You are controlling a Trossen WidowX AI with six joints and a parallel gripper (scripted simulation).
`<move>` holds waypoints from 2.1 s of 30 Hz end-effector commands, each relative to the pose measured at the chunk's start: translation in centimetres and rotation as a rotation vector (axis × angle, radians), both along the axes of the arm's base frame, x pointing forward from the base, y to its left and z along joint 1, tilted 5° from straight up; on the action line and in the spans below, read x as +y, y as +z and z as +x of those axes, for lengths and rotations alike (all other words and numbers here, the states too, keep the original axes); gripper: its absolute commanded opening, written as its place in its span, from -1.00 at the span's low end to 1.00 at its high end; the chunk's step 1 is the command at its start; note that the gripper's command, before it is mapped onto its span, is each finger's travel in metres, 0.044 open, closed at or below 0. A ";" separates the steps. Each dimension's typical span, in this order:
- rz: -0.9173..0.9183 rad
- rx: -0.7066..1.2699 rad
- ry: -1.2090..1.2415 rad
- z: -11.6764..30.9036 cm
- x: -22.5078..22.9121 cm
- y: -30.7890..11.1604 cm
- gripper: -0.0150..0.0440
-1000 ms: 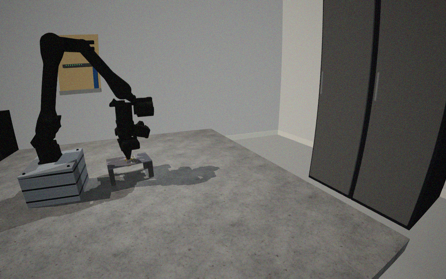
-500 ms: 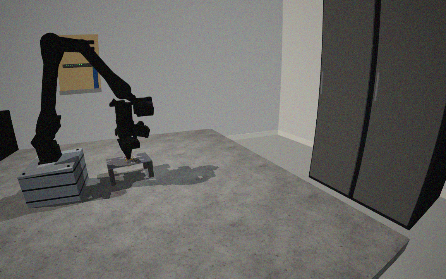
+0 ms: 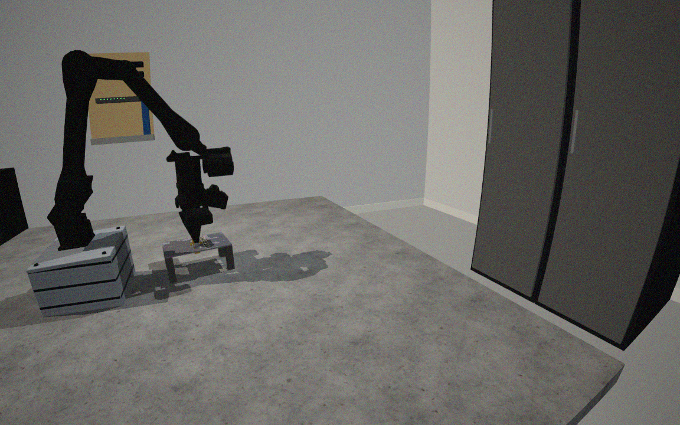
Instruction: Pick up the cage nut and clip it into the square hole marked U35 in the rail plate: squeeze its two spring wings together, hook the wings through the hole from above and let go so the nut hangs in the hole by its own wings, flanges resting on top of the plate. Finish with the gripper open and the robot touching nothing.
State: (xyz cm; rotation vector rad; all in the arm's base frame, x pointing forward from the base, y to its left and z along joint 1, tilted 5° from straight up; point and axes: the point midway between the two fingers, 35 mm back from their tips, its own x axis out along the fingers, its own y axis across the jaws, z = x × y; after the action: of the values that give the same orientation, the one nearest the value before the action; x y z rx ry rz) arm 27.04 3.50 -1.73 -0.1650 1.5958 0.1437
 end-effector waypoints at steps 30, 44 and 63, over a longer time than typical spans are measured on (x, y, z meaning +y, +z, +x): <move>-0.047 -0.012 0.000 -0.1 0.4 0.0 -0.41; -0.047 -0.012 0.000 -0.1 0.6 0.0 -0.41; -0.043 -0.010 0.004 -0.2 0.7 0.0 0.93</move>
State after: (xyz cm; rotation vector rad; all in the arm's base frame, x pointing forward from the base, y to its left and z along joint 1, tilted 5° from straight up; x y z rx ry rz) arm 26.86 4.19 -1.74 -0.2016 1.5896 0.1114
